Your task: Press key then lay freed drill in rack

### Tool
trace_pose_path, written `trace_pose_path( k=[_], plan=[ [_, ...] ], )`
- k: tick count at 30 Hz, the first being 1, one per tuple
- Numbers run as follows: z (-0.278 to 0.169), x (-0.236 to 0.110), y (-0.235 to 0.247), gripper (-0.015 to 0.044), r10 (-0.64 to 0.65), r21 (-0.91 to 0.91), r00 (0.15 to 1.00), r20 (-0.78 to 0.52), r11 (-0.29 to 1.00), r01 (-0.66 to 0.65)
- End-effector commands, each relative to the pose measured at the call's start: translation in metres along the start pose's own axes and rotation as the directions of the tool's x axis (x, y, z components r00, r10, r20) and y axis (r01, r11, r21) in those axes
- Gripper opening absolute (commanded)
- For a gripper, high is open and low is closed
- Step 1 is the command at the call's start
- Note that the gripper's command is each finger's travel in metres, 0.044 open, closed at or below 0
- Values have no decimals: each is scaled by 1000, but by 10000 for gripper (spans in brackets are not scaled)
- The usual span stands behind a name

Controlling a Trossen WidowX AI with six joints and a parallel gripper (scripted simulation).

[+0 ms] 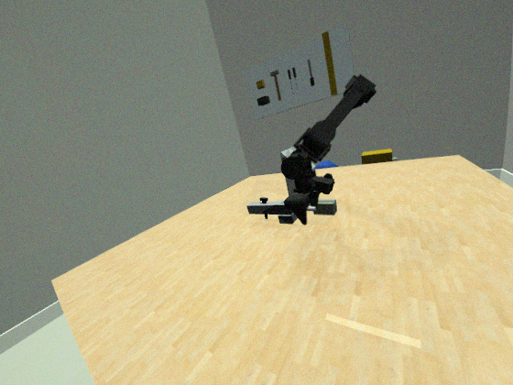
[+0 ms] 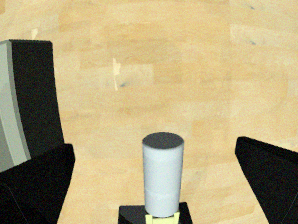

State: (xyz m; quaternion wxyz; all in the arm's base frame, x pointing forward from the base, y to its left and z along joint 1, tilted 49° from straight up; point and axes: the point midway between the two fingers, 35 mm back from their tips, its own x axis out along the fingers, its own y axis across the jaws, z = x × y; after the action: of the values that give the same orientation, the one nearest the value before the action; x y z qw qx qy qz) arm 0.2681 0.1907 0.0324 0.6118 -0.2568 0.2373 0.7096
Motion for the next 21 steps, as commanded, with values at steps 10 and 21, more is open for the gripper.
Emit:
trace_pose_path(
  k=[10,21],
  plan=[
    [-6,3,1,440,2,-4,1000,0,1000,-2],
    [-4,2,0,151,0,0,1000,0,1000,0]
  ],
)
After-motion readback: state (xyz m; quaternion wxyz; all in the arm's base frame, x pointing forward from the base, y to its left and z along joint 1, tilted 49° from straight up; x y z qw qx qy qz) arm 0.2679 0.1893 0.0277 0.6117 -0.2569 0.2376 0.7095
